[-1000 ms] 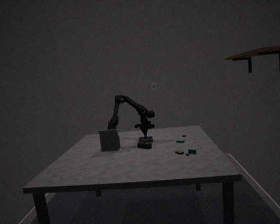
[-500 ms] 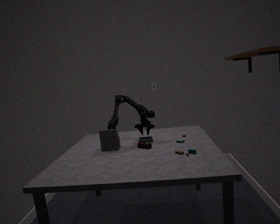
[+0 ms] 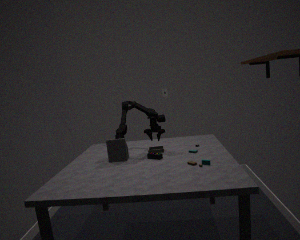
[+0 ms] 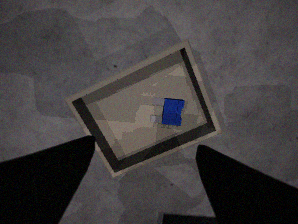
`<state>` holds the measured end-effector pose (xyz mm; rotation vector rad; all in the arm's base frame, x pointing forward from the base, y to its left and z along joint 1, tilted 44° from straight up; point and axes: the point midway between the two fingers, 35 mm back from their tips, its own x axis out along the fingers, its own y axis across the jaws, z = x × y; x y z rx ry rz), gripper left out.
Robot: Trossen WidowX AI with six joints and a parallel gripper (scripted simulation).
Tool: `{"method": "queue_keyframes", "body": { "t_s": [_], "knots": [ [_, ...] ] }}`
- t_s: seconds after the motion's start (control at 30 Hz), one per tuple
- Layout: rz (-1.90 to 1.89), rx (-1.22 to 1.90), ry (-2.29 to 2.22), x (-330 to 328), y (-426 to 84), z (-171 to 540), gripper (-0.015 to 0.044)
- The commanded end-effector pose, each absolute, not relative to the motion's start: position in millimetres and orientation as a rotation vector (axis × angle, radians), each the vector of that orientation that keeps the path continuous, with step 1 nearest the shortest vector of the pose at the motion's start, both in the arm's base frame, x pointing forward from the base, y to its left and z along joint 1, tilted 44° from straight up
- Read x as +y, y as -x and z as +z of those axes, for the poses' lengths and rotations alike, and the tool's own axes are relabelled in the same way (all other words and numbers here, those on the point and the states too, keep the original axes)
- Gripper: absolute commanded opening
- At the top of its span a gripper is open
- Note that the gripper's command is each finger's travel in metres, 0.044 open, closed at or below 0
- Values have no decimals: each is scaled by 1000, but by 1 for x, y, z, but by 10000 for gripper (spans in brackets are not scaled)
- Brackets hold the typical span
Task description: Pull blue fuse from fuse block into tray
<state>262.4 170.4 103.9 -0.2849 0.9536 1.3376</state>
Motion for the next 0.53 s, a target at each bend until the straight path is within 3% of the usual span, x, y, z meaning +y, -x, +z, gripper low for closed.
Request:
{"method": "queue_keyframes", "body": {
  "t_s": [0.0, 0.5],
  "knots": [
    [1338, 954, 285, 171, -262, 104, 330],
    [1338, 954, 285, 171, -262, 104, 330]
  ]
}}
